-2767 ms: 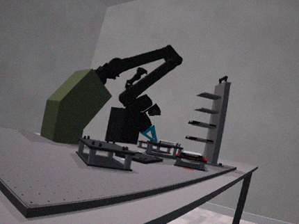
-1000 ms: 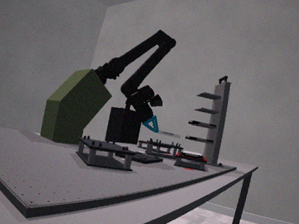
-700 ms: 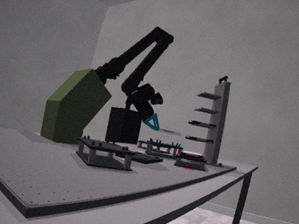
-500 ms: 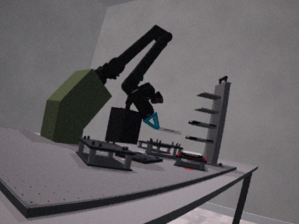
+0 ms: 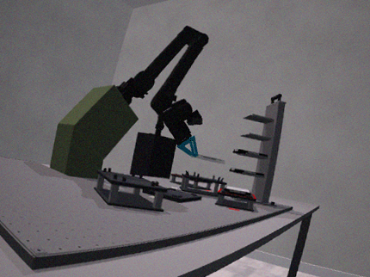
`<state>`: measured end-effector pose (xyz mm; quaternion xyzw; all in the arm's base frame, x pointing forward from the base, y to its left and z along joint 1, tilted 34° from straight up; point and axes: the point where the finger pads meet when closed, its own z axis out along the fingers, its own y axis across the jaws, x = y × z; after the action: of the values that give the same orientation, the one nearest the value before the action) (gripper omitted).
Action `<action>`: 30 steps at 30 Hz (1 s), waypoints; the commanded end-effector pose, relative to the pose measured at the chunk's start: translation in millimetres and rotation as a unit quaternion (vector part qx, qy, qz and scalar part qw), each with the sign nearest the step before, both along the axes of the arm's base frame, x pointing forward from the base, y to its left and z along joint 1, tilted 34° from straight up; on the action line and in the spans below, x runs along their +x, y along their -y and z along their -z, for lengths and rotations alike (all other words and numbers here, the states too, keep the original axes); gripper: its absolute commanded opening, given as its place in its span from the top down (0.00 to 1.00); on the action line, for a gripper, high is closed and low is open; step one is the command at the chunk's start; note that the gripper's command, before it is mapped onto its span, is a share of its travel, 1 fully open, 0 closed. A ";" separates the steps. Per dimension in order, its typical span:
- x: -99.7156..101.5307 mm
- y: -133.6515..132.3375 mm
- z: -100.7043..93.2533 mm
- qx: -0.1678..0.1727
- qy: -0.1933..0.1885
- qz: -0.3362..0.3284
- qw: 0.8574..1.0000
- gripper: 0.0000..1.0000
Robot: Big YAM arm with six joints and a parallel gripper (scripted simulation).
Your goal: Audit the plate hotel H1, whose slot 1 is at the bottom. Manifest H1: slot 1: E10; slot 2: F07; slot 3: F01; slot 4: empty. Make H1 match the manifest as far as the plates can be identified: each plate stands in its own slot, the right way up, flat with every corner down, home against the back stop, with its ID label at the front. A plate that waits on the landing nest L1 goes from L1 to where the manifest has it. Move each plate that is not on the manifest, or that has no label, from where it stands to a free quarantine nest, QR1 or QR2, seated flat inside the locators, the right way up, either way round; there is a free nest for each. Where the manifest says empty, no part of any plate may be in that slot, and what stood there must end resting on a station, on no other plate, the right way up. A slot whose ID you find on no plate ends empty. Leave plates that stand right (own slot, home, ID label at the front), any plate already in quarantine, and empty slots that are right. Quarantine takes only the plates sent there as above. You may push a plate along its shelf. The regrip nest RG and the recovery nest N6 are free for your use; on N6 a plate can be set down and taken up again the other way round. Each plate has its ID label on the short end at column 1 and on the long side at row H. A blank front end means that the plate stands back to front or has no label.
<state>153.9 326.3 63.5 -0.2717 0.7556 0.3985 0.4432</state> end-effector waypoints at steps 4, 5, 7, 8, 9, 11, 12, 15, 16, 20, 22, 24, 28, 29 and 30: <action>1.2 10.6 -7.2 -0.003 0.007 0.003 1.000 0.14; 1.3 11.1 -8.1 -0.003 0.007 0.003 1.000 0.14; 0.4 11.3 -9.9 -0.003 0.007 0.002 1.000 0.14; -0.4 11.2 -10.7 -0.003 0.007 0.000 1.000 0.14; 0.1 11.7 -11.5 -0.003 0.007 0.001 1.000 0.14; 1.6 13.1 -13.2 -0.002 0.007 0.003 1.000 0.14; 1.7 13.4 -14.1 -0.002 0.007 0.003 1.000 0.14; 0.8 13.8 -16.7 -0.001 0.007 0.001 1.000 0.14; 1.9 14.7 -17.7 -0.001 0.008 0.003 1.000 0.14; -0.1 13.1 -20.1 0.000 0.008 -0.001 1.000 0.14; 2.2 16.0 -21.2 0.000 0.008 0.003 1.000 0.14; 2.3 16.7 -23.2 0.000 0.008 0.003 1.000 0.14; 2.5 18.3 -27.0 0.001 0.008 0.003 1.000 0.14; 2.7 18.6 -28.2 0.001 0.009 0.003 1.000 0.14; 2.7 18.8 -29.2 0.001 0.009 0.003 1.000 0.14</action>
<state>153.5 311.6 86.9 -0.2724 0.7557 0.3986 0.4426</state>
